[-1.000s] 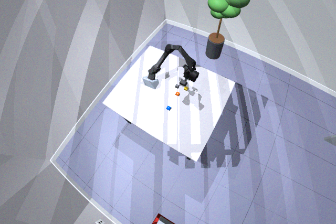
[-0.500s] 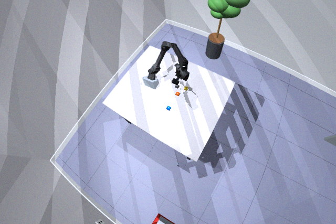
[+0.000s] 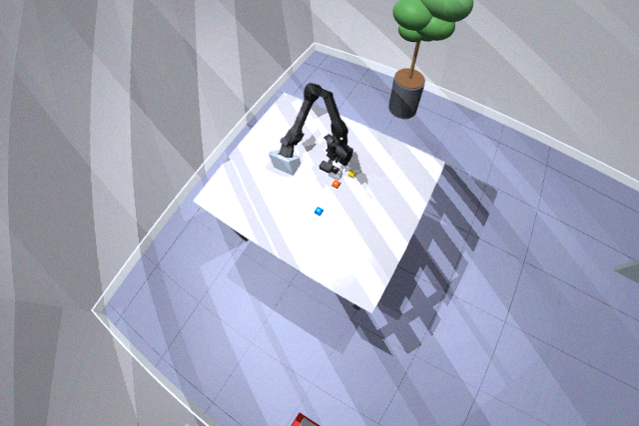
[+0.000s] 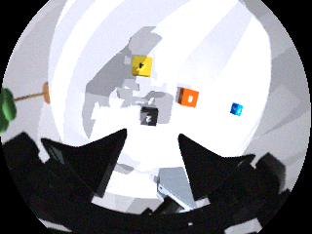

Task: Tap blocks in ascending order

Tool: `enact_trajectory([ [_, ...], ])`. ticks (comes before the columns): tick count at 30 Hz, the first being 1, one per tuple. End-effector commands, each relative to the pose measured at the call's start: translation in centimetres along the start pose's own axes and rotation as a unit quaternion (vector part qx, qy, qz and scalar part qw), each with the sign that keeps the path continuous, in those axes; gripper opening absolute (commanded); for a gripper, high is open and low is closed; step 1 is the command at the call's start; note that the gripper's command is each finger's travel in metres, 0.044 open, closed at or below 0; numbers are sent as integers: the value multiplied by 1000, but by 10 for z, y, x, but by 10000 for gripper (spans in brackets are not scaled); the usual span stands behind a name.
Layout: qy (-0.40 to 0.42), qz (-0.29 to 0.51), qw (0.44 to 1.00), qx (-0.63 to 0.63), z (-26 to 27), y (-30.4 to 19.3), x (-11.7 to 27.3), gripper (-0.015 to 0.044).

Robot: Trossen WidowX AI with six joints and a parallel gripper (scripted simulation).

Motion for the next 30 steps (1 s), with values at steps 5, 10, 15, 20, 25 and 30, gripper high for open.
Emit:
enact_trajectory([
  [5,7,0,1000,-4,3,-5,-26,32],
  [10,7,0,1000,-4,3,-5,-26,20],
  [15,7,0,1000,-4,3,-5,-26,20],
  [20,7,0,1000,-4,3,-5,-28,20],
  [25,7,0,1000,-4,3,-5,-36,20],
  [30,7,0,1000,-4,3,-5,-44,20],
])
Point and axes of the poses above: the point midway between the two fingers, 35 mm back from their tips, its own x axis back along the fingers, its own z axis across the jaws, y = z × x, the point moved 2 cm from there along x, back along the fingers, and after that the axes turned 11 degrees about x, right-handed, at the moved point
